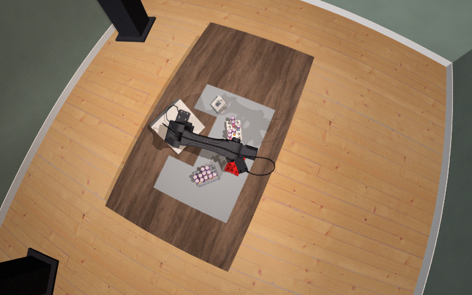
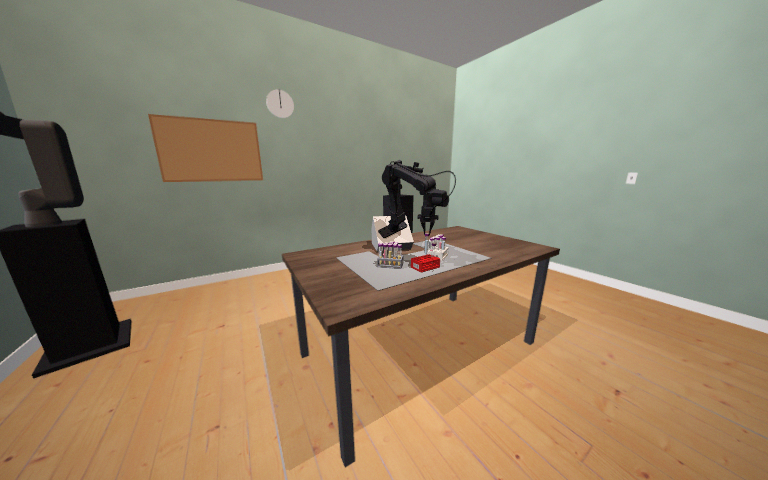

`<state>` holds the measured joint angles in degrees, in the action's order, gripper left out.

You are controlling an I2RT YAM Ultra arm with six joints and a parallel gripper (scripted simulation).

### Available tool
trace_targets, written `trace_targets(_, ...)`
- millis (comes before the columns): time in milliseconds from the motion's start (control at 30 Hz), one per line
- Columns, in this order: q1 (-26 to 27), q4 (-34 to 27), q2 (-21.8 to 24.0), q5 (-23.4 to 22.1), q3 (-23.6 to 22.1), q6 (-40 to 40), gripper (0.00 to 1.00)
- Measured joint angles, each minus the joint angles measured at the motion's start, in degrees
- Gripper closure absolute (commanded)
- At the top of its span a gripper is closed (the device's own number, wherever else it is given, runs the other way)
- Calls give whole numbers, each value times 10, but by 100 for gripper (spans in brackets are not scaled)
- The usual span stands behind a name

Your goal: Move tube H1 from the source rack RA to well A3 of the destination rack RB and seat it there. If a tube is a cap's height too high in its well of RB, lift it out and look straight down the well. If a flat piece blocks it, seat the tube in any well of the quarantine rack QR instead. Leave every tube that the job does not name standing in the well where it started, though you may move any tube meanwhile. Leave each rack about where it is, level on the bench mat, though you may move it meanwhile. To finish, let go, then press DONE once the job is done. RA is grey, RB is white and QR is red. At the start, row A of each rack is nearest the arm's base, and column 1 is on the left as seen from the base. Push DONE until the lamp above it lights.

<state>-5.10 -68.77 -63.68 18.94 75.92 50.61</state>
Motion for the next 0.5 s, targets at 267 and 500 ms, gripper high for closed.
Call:
trace_targets(267, 2, 6, 0, -1, -5, -2, 100)
trace_targets(500, 5, 11, 0, -3, -8, -4, 100)
